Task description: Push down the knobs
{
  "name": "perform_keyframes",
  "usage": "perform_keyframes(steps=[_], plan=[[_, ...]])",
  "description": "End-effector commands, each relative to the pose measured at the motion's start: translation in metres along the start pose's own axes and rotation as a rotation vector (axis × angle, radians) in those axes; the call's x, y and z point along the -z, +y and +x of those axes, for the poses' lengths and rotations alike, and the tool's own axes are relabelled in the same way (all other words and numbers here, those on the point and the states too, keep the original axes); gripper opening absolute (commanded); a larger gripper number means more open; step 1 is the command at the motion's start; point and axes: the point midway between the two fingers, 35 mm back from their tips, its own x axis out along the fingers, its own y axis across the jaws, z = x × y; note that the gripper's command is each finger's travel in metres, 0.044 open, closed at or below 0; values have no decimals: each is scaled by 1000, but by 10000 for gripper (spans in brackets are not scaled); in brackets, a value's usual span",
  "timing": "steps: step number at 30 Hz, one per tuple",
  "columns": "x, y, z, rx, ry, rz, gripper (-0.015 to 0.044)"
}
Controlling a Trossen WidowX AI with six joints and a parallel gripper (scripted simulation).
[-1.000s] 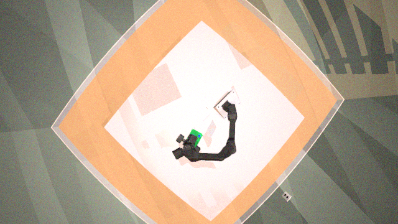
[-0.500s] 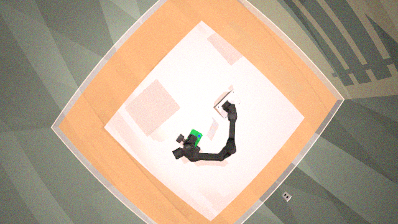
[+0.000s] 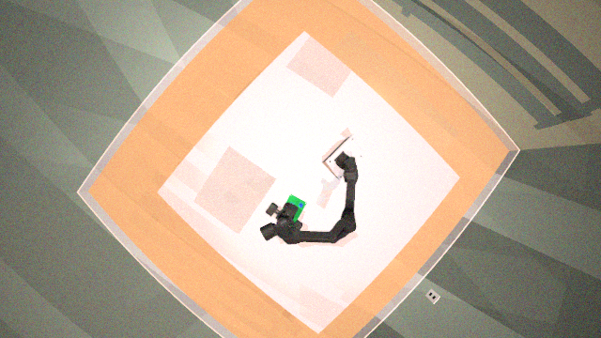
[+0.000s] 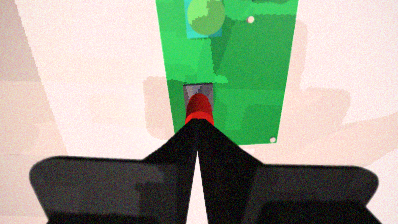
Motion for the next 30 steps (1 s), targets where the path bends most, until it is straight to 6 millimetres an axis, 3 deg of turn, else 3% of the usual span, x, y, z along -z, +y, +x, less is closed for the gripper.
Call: perform_keyframes(steps=[1, 19, 27, 30], plan=[[2, -2, 9, 11, -22, -24, 0], [2, -2, -19, 10, -22, -24, 0], [1, -2, -14, 14, -23, -17, 210], [-14, -3, -21, 12, -23, -16, 289]])
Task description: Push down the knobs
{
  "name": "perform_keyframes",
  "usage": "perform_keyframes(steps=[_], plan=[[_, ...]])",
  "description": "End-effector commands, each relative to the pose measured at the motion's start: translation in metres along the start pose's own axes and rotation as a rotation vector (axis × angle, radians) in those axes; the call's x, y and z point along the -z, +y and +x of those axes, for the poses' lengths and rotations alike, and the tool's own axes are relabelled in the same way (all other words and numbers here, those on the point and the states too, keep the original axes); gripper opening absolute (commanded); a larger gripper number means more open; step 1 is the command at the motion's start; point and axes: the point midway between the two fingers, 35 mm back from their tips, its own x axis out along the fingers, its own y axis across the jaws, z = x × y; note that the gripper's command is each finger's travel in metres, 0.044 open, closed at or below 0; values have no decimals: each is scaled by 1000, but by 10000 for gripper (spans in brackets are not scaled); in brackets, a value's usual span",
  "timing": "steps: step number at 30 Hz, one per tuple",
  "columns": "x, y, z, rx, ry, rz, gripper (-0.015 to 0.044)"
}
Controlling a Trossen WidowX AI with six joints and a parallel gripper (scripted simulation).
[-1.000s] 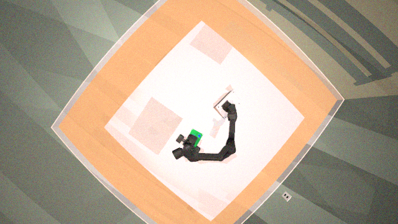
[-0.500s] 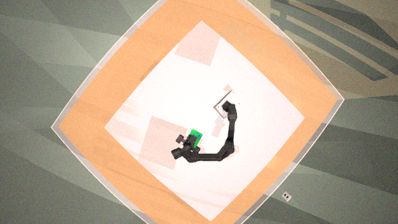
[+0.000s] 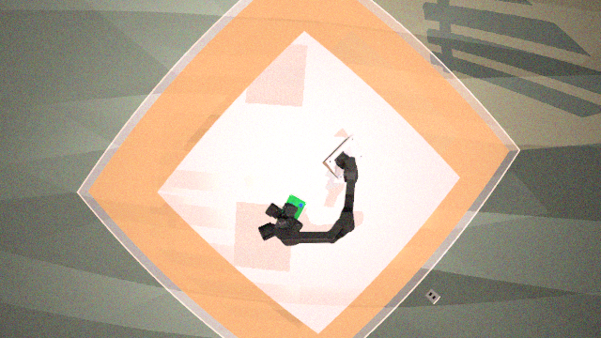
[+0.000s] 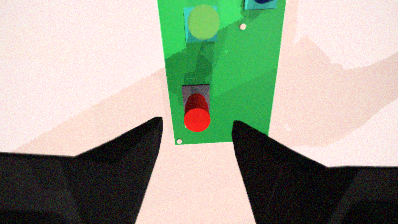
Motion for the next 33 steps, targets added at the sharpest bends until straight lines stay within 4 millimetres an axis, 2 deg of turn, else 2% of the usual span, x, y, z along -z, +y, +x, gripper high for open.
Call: perform_keyframes(steps=[1, 6, 12, 14, 33], plan=[[-24, -2, -8, -2, -5, 5, 315], [-78, -12, -21, -6, -8, 6, 440], [-148, -29, -24, -3, -11, 6, 440], [-163, -34, -23, -2, -12, 6, 440], [-165, -35, -23, -1, -12, 6, 440]])
